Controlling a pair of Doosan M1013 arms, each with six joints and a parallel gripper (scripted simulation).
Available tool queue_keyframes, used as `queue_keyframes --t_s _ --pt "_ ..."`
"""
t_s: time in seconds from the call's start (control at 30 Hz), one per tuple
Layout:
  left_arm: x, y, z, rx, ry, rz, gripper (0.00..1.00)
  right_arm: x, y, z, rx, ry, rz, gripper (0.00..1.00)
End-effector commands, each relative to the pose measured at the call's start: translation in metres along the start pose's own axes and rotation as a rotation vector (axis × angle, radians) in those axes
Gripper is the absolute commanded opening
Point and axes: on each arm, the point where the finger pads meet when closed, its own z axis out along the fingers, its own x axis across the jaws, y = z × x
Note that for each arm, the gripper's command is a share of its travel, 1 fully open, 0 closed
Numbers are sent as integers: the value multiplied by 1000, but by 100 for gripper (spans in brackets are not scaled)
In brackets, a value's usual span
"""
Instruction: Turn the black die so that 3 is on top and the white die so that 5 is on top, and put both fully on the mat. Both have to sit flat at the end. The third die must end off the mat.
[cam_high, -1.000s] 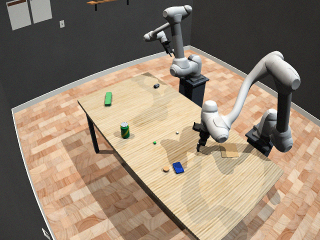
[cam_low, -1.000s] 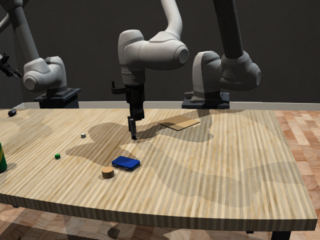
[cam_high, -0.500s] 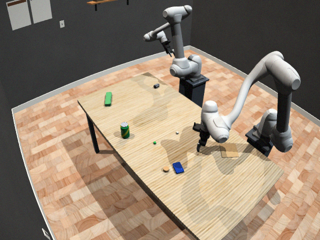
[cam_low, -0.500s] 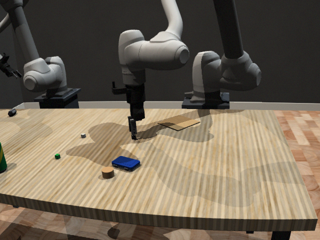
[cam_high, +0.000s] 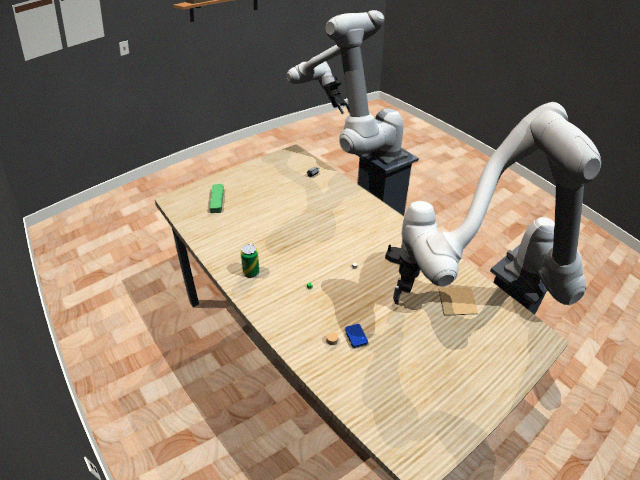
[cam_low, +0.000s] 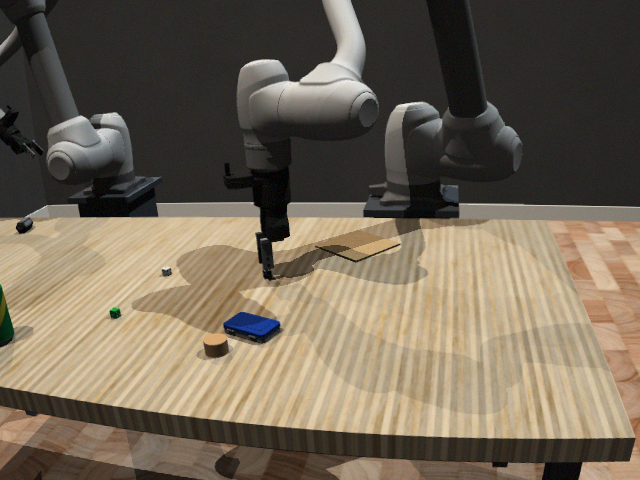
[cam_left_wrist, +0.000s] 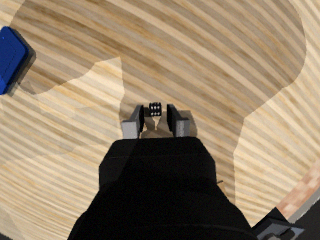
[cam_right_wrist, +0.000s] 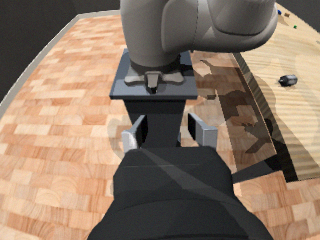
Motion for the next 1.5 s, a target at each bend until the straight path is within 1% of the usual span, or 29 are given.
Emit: queue_keyframes --t_s 0.0,0.9,1.1,1.47 --pt "-1 1 3 1 2 -2 64 -2 1 0 -7 -3 -2 100" --pt "-1 1 4 1 2 -2 64 -2 1 0 -7 -3 -2 100" --pt "-1 1 7 1 2 -2 64 -2 1 0 -7 -3 -2 100" --pt "-1 1 20 1 2 -2 64 -2 1 0 -7 -3 -2 100"
